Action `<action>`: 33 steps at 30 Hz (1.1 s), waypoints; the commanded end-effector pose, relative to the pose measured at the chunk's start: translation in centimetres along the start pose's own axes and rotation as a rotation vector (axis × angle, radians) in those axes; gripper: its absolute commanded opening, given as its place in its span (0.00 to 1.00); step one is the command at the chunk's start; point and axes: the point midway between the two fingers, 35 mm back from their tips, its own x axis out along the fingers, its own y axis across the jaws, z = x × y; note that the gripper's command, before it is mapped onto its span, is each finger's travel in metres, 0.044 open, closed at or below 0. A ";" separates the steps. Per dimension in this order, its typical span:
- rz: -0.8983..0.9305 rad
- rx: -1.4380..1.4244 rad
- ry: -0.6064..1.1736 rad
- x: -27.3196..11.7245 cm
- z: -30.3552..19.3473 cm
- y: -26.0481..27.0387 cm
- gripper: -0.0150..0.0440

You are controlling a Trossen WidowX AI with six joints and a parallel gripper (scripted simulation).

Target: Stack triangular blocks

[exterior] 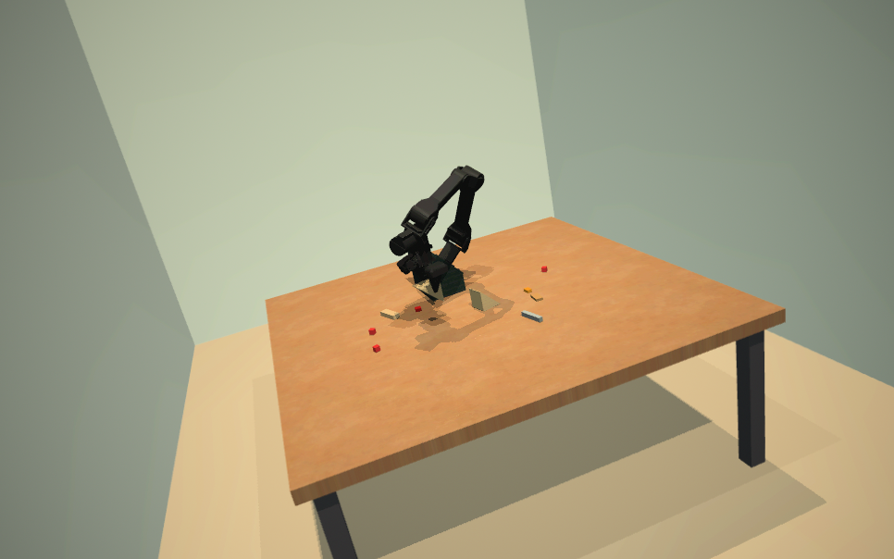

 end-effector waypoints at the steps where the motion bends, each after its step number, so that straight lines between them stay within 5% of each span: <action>1: -0.007 -0.022 -0.016 -0.2 0.0 0.1 0.25; 33: -0.008 -0.017 -0.017 -4.5 -13.7 4.4 0.25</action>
